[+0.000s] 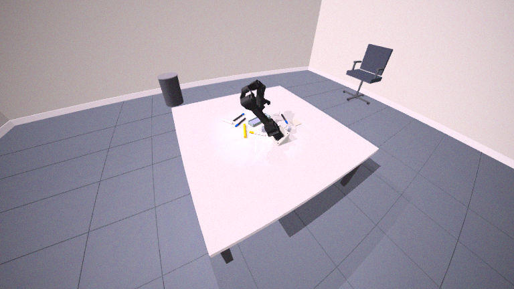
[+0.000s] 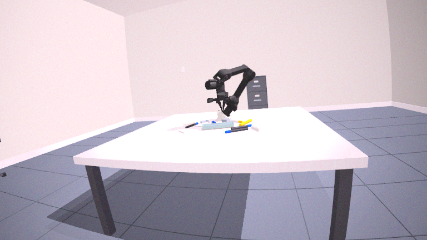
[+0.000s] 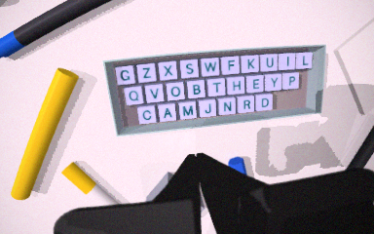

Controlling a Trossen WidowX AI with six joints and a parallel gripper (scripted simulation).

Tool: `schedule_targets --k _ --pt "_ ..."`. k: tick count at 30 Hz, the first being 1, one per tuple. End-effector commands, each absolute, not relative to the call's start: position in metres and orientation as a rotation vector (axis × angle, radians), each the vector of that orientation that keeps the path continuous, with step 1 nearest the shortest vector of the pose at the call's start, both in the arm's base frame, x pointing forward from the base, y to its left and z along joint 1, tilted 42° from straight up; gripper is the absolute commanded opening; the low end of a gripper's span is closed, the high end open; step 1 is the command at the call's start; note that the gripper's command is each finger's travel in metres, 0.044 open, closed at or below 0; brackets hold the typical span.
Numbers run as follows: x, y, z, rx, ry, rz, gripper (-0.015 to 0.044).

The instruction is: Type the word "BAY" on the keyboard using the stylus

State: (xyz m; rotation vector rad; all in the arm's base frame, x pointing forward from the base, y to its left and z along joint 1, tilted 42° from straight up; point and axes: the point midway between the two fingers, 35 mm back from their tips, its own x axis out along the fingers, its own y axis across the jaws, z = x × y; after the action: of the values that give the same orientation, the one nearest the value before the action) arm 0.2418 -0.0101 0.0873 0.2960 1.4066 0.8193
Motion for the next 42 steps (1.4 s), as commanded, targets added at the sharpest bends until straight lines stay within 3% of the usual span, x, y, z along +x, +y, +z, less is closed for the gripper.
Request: schedule_targets --k 1,7,14,21,32,42 --pt "0.242 -0.01 0.087 0.296 1.407 0.819 0.0" --pt "0.236 -0.015 0.078 0.467 1.556 0.625 0.015" --pt "0.219 -0.028 0.052 0.903 1.853 -0.037 0.015" --pt "0.201 -0.041 0.031 1.203 1.927 -0.737 0.015" --pt "0.184 -0.051 0.016 1.395 1.798 -1.405 0.015" --pt "0.17 -0.059 0.005 1.509 1.497 -2.0 0.015"
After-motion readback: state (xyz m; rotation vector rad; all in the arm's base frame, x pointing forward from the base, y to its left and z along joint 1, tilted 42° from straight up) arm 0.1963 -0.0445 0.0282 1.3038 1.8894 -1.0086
